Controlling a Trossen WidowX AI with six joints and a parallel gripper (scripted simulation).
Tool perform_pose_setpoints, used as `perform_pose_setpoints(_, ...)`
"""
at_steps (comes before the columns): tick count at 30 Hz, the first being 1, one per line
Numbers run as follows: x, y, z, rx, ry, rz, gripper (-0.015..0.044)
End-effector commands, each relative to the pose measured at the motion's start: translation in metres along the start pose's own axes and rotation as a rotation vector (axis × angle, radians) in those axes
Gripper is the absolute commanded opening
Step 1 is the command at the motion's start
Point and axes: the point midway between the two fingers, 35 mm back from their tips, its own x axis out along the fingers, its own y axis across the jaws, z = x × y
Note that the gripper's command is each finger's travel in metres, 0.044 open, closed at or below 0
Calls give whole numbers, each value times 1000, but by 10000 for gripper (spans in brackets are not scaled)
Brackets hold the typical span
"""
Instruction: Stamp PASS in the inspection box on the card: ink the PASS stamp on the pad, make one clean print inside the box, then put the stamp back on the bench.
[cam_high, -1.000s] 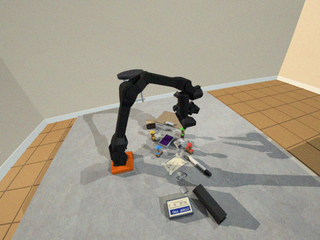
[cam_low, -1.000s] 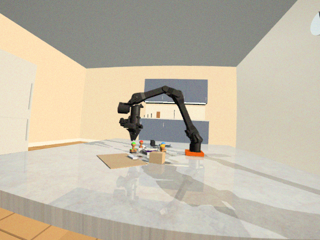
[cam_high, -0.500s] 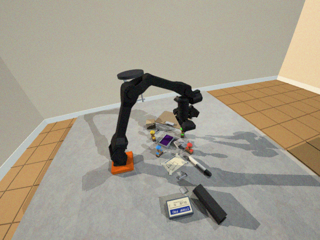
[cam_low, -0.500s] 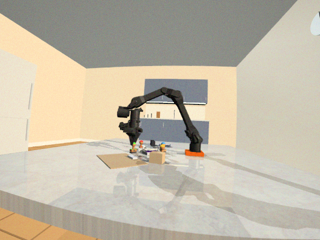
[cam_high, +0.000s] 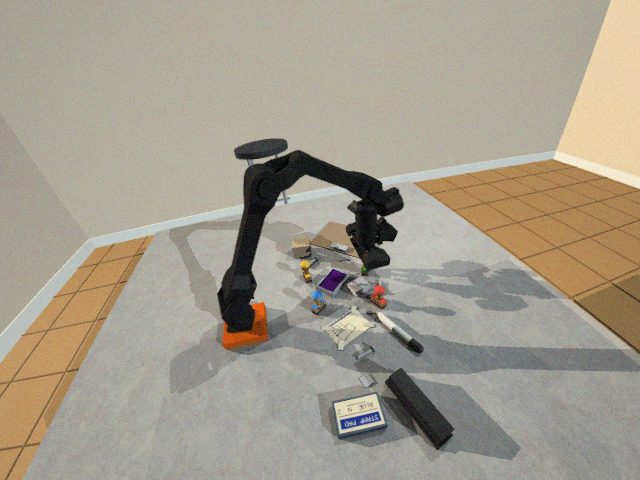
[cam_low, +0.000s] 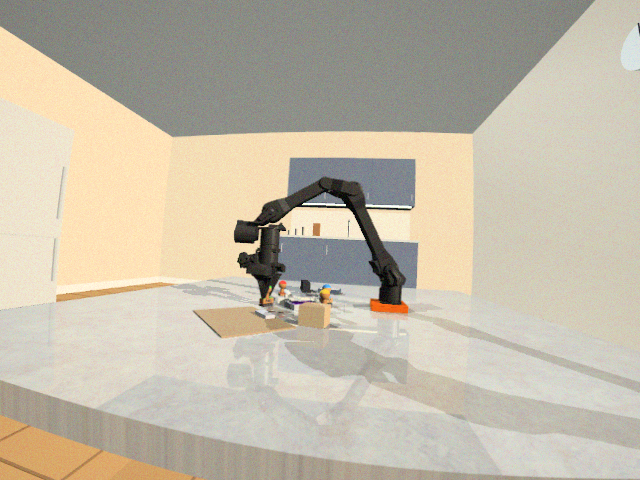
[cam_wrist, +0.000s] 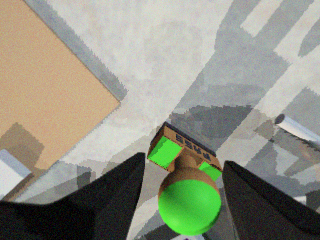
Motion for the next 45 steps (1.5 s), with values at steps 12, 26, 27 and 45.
perform_pose_setpoints(12, 3, 0, -1, 0, 3, -2, 181)
perform_pose_setpoints(26, 3, 0, -1, 0, 3, -2, 88)
perform_pose_setpoints(27, 3, 0, -1, 0, 3, -2, 81)
perform_pose_setpoints(45, -5, 0, 0, 0, 4, -2, 0)
